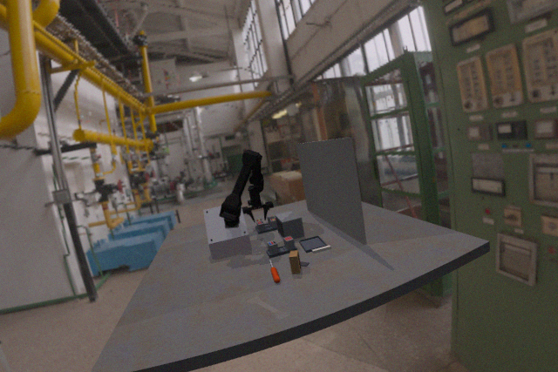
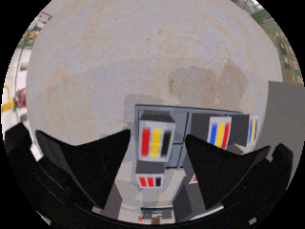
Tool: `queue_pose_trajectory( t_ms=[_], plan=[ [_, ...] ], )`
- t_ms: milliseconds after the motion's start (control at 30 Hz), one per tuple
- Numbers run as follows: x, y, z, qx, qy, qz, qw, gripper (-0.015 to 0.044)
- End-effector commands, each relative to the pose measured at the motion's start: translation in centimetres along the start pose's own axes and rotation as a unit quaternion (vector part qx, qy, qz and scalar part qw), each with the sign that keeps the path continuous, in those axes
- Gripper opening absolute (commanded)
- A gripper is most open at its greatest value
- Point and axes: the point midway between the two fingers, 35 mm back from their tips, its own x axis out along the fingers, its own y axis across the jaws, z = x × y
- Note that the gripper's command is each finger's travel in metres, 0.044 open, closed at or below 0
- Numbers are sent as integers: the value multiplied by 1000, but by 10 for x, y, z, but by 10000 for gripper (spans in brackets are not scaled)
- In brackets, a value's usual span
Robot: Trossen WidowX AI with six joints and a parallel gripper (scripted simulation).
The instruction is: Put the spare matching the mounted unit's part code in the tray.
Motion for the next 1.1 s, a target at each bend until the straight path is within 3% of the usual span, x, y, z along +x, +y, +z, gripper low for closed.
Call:
queue_pose_trajectory(
  t_ms=[0,767,967,1067],
  plan=[
    [11,2,-3,-4,7,1,1000,300],
    [27,3,-4,-4,7,1,1000,300],
    [26,3,-3,-1,5,3,1000,142],
    [26,3,-3,-1,5,3,1000,123]
  ],
)
